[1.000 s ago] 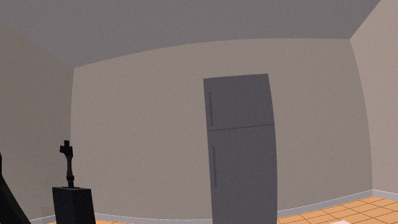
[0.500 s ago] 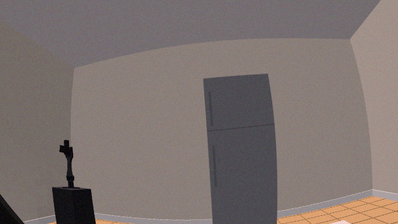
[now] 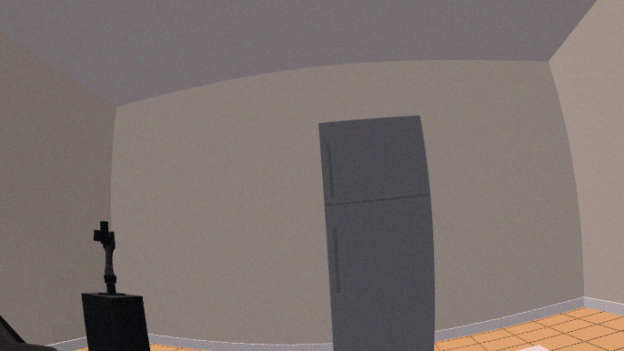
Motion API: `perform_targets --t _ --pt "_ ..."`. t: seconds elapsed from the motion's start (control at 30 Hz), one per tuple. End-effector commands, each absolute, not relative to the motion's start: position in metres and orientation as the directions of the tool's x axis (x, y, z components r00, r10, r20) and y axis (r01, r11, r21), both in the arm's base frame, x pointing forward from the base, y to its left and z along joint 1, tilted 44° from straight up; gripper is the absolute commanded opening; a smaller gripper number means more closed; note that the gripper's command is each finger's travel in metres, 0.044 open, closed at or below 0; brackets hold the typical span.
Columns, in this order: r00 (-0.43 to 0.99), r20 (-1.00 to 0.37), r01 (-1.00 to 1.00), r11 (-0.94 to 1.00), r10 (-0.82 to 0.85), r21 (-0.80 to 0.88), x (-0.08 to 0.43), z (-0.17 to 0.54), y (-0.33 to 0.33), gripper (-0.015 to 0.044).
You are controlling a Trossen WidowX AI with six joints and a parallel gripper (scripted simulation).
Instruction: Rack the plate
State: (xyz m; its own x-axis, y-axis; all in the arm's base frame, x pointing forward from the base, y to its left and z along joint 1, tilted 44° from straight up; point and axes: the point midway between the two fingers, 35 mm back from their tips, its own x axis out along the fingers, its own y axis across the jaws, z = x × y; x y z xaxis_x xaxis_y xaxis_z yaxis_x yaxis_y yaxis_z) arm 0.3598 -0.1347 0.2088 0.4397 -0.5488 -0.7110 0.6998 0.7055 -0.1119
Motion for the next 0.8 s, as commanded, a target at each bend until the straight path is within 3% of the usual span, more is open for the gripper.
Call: perform_targets --t 0.0,0.77 --pt "0.396 -0.743 0.639 0.743 -0.539 -0.199 0.362 0.189 -0.113 0.04" --pt "0.182 -0.762 0.079 0.782 -0.621 -0.618 0.334 0.101 0.001 0.04"
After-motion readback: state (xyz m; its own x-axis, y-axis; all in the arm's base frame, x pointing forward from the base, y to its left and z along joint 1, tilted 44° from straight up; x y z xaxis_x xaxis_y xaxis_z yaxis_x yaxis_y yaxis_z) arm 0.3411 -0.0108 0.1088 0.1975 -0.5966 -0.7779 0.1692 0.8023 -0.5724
